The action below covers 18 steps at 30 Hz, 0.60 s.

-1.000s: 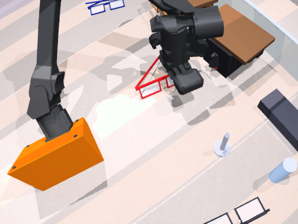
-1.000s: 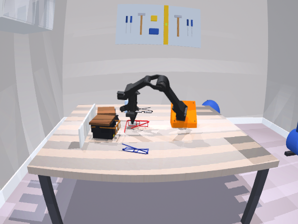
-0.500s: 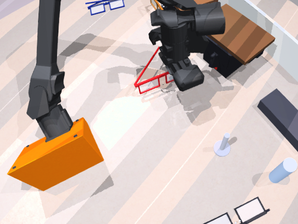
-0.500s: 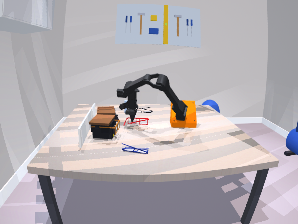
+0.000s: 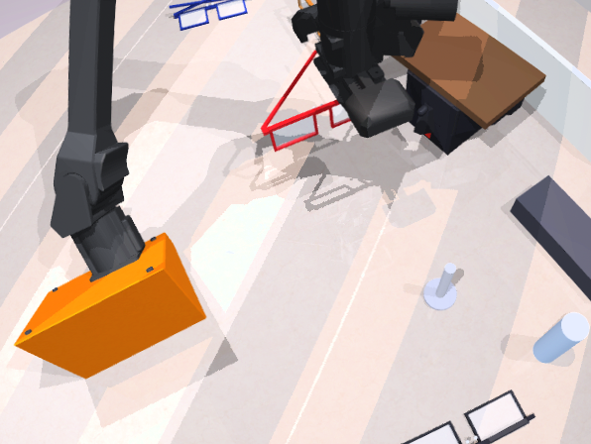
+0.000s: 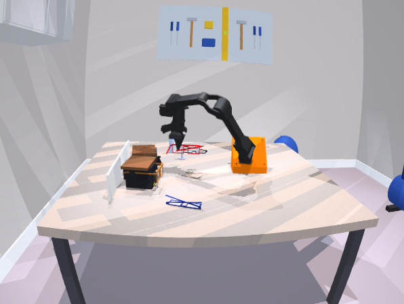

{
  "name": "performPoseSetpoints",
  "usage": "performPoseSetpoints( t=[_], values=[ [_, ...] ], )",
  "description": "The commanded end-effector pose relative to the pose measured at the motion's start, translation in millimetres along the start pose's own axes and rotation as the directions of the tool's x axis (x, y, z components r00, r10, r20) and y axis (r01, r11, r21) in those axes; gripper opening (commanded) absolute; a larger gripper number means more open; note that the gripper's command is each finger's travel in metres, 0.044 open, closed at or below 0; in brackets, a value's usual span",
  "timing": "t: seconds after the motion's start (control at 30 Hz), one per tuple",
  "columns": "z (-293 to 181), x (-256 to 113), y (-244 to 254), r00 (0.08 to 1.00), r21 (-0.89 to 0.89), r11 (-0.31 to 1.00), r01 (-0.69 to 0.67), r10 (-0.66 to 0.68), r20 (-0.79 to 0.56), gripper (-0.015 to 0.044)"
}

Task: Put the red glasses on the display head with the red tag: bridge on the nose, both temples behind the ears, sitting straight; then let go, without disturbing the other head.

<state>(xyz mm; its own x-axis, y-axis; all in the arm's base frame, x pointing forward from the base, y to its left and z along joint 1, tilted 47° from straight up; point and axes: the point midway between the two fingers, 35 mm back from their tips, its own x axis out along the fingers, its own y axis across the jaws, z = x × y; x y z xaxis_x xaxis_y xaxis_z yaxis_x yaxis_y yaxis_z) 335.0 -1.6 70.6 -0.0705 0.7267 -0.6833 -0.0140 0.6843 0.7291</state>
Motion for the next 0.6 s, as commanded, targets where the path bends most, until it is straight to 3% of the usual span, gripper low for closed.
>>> performPoseSetpoints(
  t=[0.0, 0.17, 0.57],
  values=[
    [1, -11, 1, 1.0, -0.002, 1.0, 0.001, -0.001, 0.0, 0.0],
    [4, -13, -9, 1.0, 0.063, 0.998, 0.004, -0.004, 0.001, 0.0],
    [15, -22, -79, 1.0, 0.457, 0.889, 0.017, -0.022, 0.006, 0.0]
  ],
)
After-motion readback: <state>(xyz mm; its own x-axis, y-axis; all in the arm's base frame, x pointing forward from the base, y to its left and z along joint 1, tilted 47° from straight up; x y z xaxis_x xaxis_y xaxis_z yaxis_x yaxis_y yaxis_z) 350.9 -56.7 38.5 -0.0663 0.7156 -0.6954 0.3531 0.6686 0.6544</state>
